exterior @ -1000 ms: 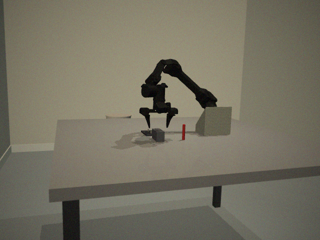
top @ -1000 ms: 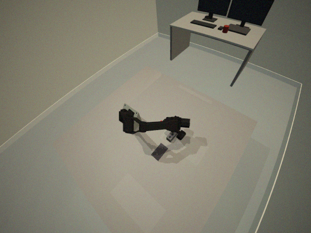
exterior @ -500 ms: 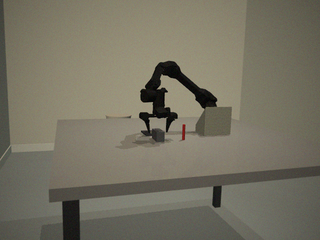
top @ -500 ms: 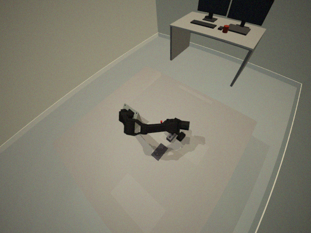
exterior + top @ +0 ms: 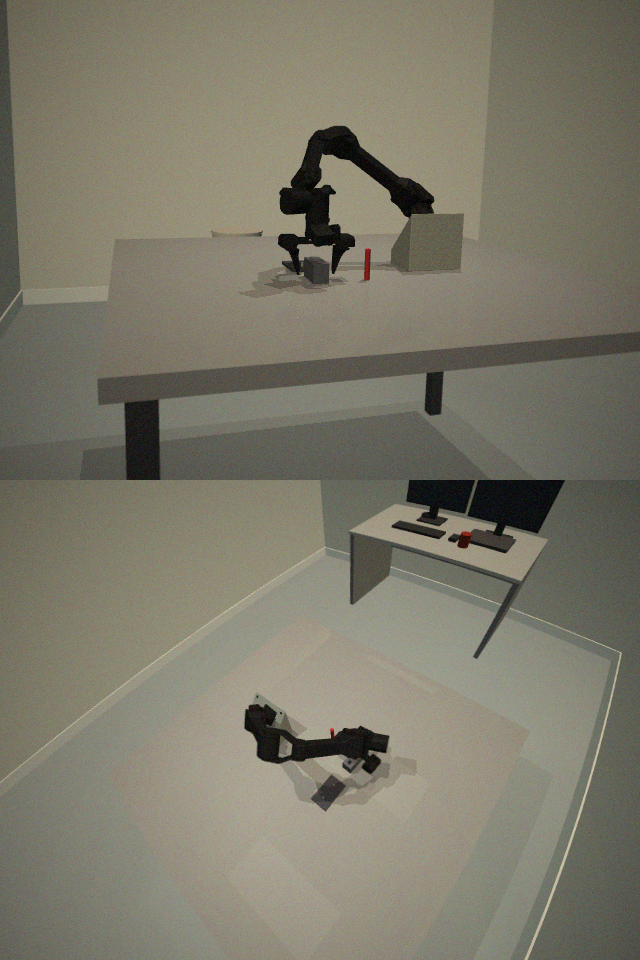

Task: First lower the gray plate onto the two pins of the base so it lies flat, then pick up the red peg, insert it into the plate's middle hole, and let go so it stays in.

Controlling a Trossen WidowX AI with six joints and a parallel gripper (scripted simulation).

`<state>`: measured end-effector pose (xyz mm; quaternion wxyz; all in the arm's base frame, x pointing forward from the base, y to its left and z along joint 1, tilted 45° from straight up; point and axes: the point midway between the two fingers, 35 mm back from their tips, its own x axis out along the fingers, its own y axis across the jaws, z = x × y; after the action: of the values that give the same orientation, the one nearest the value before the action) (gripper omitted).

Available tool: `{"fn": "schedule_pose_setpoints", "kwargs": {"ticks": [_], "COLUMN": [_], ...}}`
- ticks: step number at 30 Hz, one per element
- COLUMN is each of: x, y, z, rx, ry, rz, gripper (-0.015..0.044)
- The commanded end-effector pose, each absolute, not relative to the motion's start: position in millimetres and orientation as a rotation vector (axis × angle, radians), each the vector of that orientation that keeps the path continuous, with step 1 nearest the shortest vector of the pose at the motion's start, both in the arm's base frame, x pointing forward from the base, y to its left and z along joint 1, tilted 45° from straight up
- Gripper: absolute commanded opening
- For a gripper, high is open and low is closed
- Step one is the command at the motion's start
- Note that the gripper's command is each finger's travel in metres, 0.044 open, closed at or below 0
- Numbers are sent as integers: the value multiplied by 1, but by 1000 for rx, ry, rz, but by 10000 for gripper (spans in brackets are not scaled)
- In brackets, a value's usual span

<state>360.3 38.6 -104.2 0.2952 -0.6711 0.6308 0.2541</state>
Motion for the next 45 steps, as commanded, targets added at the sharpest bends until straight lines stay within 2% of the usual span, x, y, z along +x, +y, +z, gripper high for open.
{"fn": "schedule_pose_setpoints", "kwargs": {"ticks": [1, 11, 18, 22, 45], "x": [359, 359, 359, 360, 365], "y": [33, 33, 33, 37, 91], "z": [-108, -108, -108, -106, -61], "rx": [-1790, -1790, -1790, -1789, -1785], "ry": [1687, 1687, 1687, 1686, 1680], "rz": [679, 679, 679, 679, 687], "gripper": [414, 151, 105, 0, 0]}}
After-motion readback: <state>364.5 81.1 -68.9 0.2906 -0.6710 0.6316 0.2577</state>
